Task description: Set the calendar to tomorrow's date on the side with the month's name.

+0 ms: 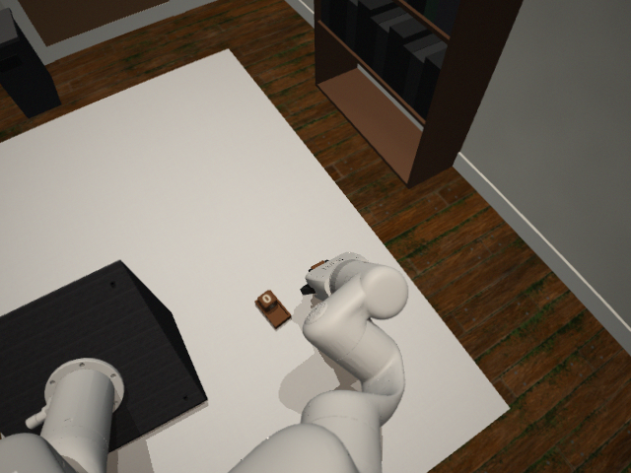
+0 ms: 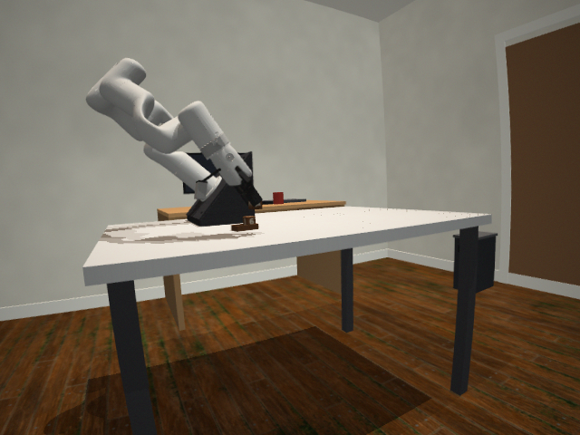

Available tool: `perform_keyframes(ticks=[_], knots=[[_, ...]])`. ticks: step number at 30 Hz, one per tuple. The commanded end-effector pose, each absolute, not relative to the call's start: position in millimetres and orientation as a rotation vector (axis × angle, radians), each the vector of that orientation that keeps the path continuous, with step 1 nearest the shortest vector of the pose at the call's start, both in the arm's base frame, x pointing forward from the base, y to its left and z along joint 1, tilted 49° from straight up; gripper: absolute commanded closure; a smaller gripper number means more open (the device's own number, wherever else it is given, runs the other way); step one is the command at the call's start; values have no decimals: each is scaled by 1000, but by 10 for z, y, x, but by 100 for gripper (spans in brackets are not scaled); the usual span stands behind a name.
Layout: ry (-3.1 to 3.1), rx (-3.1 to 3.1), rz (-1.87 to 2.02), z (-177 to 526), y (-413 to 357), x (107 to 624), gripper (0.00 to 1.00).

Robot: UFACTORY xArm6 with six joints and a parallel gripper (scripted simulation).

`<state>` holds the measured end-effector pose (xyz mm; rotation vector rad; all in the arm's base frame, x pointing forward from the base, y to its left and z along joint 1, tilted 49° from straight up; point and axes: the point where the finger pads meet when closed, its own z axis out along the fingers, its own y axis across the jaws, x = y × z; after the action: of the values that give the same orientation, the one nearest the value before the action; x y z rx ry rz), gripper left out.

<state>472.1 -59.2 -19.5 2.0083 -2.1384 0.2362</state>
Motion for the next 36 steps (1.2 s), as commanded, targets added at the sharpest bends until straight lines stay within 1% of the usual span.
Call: perform_keyframes(ticks=[1, 36], knots=[[-2141, 2016, 225, -185, -585, 4731, 73], [-2141, 2016, 225, -353, -777, 4716, 73]])
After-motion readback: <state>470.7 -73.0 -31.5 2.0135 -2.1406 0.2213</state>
